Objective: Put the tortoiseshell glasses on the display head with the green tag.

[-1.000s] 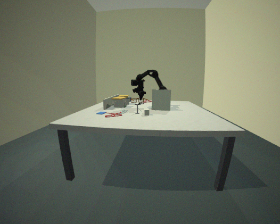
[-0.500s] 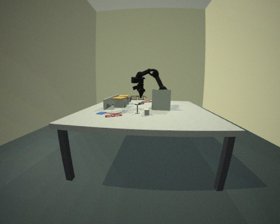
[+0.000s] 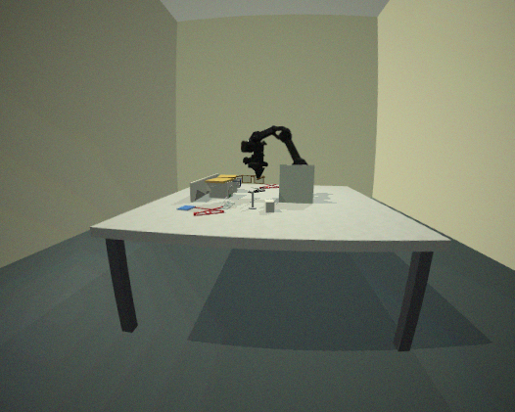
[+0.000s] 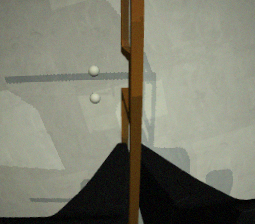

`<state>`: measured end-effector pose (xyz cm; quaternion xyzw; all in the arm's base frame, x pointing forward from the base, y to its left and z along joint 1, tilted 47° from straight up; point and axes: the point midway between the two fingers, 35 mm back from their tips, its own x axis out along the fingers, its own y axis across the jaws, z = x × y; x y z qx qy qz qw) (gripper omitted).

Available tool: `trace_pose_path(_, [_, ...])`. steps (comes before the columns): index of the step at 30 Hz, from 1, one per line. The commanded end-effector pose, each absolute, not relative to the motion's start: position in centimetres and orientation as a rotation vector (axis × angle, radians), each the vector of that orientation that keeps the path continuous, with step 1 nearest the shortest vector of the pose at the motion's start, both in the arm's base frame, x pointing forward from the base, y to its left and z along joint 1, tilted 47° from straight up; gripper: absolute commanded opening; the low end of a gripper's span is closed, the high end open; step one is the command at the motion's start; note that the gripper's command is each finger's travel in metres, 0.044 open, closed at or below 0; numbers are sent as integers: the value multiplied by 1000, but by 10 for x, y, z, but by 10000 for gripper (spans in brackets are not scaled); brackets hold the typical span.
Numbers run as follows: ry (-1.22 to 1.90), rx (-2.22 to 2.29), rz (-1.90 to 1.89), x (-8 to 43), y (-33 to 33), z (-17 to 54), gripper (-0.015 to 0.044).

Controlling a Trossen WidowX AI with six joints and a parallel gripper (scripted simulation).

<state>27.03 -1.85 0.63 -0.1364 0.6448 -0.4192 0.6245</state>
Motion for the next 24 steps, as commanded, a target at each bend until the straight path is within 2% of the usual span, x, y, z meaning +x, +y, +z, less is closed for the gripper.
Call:
trace_pose_path(1, [1403, -202, -1071, 270, -15, 3, 0])
trace_pose_path(24, [907, 356, -1524, 274, -3, -5, 0])
